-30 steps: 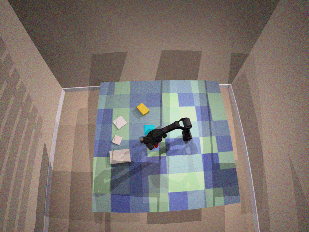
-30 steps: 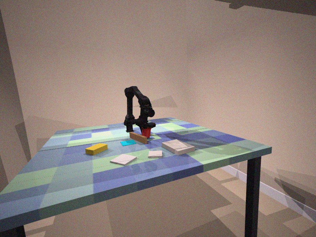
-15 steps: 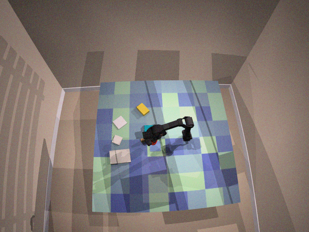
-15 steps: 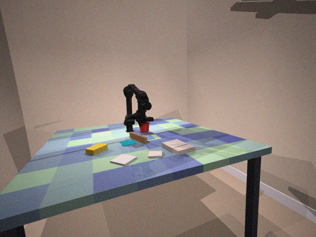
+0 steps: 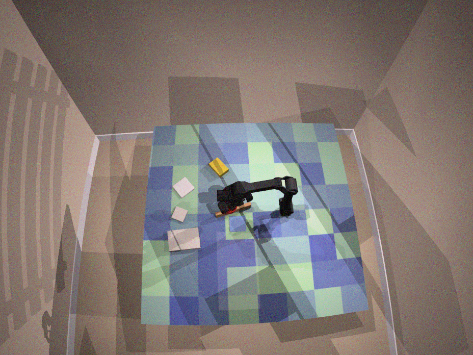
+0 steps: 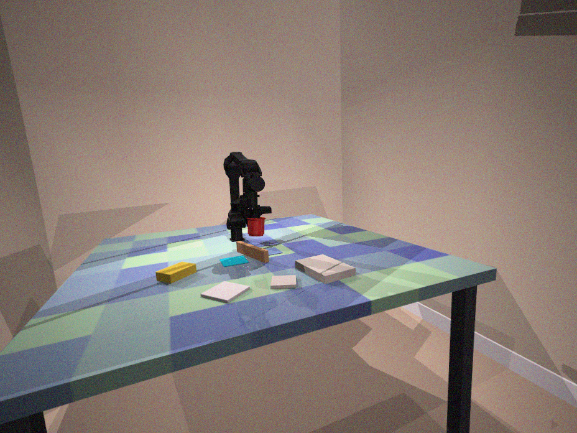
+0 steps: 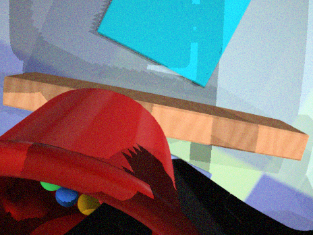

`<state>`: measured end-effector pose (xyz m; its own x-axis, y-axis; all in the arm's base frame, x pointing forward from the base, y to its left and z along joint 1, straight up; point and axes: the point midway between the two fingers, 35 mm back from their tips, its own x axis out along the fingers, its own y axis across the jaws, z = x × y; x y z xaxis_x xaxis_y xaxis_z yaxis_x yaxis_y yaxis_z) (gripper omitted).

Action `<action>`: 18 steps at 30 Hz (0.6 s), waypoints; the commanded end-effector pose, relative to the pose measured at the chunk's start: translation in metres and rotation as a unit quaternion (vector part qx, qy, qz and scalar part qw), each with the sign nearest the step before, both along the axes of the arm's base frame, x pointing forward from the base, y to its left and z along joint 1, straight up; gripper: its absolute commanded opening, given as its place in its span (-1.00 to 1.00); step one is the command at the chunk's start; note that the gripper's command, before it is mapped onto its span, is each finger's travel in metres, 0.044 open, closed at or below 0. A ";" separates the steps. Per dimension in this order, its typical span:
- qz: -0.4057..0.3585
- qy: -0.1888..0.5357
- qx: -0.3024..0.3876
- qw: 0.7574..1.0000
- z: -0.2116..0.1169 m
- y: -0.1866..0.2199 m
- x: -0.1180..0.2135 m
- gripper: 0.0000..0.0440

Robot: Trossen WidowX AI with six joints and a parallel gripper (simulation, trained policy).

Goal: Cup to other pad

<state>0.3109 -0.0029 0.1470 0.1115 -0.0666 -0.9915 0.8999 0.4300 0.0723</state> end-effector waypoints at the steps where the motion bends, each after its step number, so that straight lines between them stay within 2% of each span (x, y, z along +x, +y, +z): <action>1: -0.016 -0.019 -0.003 1.000 0.006 -0.015 0.007 -1.00; 18: -0.072 -0.058 -0.016 0.996 -0.008 -0.069 0.025 -1.00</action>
<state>0.3339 -0.0619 0.1468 0.2117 -0.1116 -0.9709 0.9340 0.3157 0.1674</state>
